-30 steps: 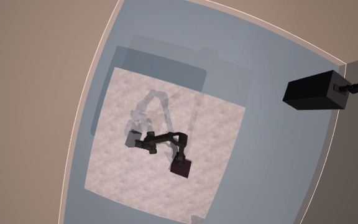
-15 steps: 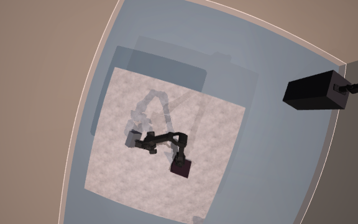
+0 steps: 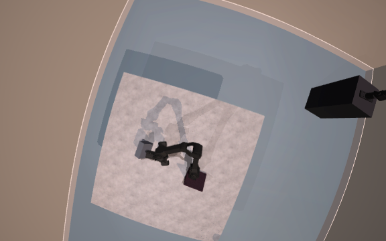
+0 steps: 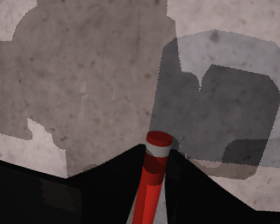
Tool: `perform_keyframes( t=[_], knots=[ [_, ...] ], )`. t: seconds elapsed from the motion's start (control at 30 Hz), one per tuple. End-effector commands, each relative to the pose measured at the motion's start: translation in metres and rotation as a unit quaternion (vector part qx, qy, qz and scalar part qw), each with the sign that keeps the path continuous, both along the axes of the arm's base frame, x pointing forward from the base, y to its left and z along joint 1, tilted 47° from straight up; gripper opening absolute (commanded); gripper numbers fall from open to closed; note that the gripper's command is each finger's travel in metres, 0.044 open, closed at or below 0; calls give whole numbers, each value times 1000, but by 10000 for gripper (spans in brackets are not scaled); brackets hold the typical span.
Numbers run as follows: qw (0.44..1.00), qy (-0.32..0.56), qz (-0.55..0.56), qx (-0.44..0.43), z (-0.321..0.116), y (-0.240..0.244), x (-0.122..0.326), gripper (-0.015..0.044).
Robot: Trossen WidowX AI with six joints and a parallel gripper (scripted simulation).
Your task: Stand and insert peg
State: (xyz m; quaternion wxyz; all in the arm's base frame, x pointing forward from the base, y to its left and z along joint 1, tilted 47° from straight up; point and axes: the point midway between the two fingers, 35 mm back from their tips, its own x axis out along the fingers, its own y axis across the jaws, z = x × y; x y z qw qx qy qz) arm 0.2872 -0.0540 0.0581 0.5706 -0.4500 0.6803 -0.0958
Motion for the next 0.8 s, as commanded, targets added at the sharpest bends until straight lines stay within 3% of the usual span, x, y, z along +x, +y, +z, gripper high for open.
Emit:
perform_keyframes(
  t=[0.0, 0.77],
  knots=[
    [1000, -9, 10, 9, 2, 1, -2, 51],
    [993, -66, 75, 60, 14, 7, -10, 51]
  ],
)
